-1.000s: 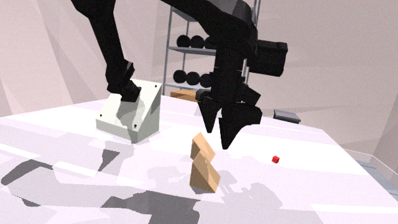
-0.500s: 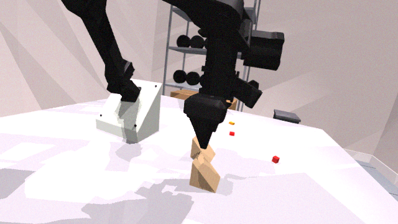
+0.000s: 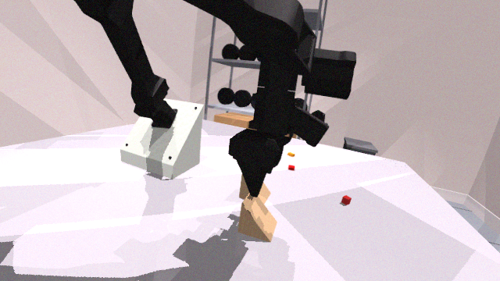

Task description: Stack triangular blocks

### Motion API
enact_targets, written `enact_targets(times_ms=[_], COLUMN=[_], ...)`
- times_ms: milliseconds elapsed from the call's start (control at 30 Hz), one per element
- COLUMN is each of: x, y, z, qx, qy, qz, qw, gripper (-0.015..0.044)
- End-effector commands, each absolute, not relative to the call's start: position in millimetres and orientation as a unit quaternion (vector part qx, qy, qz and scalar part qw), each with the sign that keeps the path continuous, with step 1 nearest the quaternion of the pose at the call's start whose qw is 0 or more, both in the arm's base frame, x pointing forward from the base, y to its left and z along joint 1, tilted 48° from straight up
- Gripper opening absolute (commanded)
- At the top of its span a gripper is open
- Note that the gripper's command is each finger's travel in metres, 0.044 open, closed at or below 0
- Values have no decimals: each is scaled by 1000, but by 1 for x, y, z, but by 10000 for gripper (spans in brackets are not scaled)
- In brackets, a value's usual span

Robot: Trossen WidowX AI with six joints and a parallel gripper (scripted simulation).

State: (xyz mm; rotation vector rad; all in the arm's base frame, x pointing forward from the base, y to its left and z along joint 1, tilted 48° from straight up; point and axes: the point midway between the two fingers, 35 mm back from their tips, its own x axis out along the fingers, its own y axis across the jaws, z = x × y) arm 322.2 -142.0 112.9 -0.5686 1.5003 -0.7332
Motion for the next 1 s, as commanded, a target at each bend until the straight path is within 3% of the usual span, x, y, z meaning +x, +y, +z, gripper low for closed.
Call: enact_targets(times_ms=[0,967], x=[322,320], y=[-147,-182], z=[108,77], qx=[-250,-250], qy=[657,656], qz=[-320,-322], qw=[634,635], gripper=[440,440])
